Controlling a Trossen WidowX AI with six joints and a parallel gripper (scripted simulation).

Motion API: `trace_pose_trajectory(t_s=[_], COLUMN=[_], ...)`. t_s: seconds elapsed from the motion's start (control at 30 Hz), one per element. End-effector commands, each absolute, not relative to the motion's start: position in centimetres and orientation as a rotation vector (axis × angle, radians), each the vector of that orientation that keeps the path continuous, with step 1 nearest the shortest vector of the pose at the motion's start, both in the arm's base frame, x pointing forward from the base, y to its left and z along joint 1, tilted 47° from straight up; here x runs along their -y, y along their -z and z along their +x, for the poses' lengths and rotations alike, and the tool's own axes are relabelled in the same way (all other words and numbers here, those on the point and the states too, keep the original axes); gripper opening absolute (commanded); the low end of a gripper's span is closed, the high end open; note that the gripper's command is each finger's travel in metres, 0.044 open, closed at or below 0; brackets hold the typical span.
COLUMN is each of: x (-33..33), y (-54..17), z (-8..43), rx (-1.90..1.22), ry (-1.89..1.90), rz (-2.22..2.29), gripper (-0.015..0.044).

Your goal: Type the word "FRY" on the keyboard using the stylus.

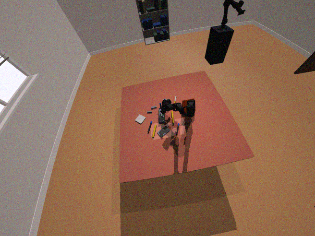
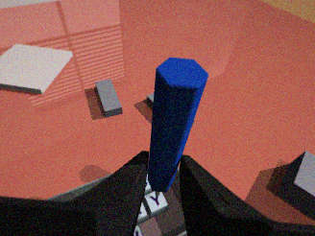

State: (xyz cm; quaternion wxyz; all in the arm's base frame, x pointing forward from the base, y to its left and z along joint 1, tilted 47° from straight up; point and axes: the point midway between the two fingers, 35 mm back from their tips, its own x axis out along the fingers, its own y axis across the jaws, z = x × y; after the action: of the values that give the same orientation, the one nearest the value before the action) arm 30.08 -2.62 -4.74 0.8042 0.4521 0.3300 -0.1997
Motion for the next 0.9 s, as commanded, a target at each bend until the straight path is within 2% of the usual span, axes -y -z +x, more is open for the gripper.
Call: trace_pose_trajectory(t_s=[0.0,0.87], x=[2.48,1.68], y=[5.07,5.81], z=[29.95,29.97], rx=[-0.711,-0.711], ry=[0.435,0.435], rz=[0.968,0.969], gripper=[0.0081,0.0081])
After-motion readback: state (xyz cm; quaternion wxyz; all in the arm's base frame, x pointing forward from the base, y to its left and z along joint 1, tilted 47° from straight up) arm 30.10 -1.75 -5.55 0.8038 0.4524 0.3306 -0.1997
